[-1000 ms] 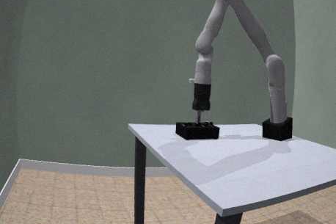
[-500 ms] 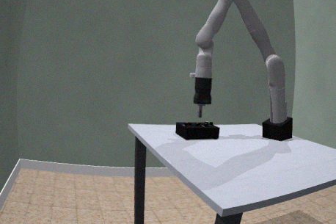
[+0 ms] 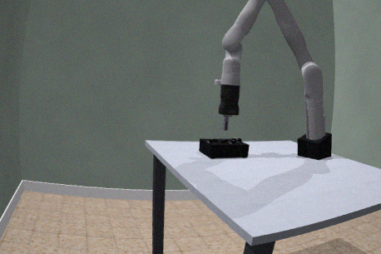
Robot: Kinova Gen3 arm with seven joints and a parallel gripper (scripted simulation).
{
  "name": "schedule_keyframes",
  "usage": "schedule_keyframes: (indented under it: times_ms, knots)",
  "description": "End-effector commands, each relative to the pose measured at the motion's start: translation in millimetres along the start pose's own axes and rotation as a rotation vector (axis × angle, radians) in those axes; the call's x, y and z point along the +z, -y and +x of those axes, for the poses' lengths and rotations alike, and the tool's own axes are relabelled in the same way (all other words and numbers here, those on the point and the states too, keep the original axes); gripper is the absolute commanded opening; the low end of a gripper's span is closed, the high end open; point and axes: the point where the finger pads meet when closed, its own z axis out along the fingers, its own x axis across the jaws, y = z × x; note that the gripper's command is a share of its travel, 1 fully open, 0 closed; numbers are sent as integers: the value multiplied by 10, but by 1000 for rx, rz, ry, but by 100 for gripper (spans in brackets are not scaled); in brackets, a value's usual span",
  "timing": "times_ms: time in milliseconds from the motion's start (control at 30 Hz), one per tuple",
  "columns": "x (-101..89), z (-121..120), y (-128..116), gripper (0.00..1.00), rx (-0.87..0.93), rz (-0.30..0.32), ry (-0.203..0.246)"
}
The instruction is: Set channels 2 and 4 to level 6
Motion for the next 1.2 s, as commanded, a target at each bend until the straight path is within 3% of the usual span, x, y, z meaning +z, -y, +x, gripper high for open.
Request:
schedule_keyframes:
  times_ms: [0, 33, 67, 333, 733, 1167]
  knots:
    - [-7, -5, 3, 0, 0, 1, 2]
    - [-7, -5, 3, 0, 0, 1, 2]
    - [-7, -5, 3, 100, 0, 1, 2]
    - [-77, -5, 2, 100, 0, 1, 2]
    - [-603, -4, 2, 100, 0, 1, 2]
    - [-812, -4, 2, 100, 0, 1, 2]
